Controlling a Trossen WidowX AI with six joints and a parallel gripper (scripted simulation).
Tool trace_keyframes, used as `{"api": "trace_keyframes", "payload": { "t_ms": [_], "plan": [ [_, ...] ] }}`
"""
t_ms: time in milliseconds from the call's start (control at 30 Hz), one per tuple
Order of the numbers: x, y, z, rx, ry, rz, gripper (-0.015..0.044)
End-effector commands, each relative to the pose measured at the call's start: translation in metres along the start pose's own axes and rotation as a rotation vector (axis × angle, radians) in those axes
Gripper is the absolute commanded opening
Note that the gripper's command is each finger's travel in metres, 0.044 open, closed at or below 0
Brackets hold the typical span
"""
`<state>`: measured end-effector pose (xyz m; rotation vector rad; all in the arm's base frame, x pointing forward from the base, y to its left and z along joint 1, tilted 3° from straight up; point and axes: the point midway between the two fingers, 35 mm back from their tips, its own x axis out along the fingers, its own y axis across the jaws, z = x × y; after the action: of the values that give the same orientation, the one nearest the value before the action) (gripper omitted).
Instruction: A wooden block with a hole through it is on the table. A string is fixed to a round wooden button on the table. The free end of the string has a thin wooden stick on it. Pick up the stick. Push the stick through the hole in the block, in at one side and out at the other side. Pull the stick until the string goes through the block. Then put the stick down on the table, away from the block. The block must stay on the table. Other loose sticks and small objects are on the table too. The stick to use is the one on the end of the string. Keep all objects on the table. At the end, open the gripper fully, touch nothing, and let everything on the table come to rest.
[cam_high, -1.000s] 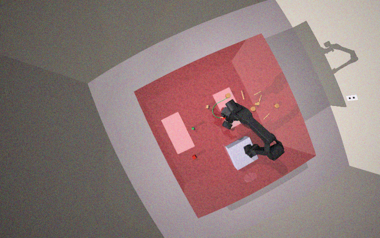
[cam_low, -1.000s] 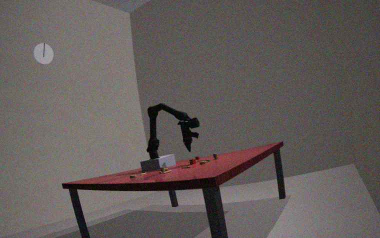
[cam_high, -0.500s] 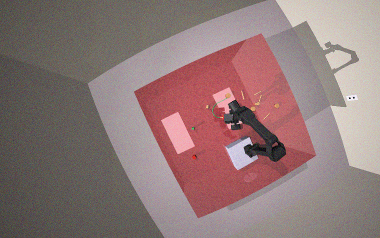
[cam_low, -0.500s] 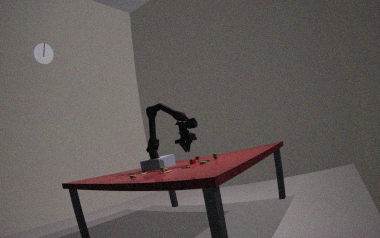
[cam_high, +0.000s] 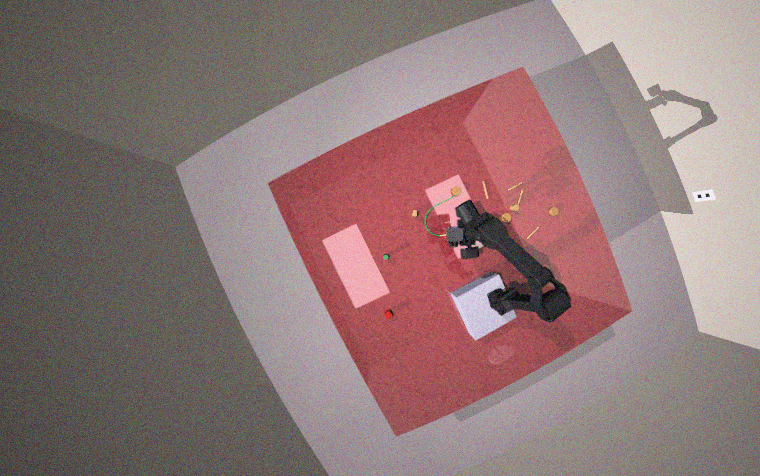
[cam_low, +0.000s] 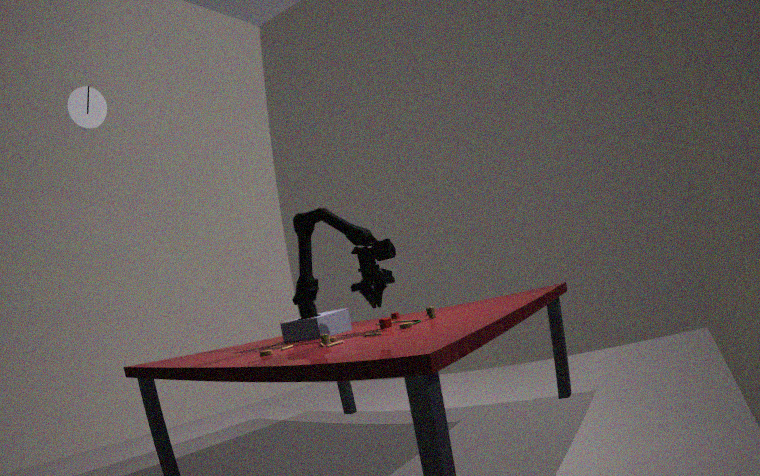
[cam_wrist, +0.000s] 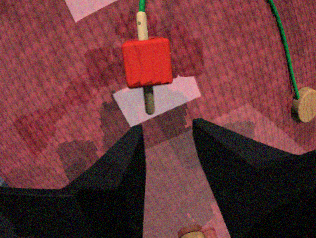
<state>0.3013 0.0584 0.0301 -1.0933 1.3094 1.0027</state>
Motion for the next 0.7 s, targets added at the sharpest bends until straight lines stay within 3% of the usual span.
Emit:
{"api": "trace_keyframes", "payload": {
  "t_ms": [0,667],
  "plan": [
    [0.011,0.003,-0.002,-0.005,0.012,0.016,0.0123],
    [0.044,0.004,-0.002,-0.005,0.012,0.016,0.0123]
  ]
}}
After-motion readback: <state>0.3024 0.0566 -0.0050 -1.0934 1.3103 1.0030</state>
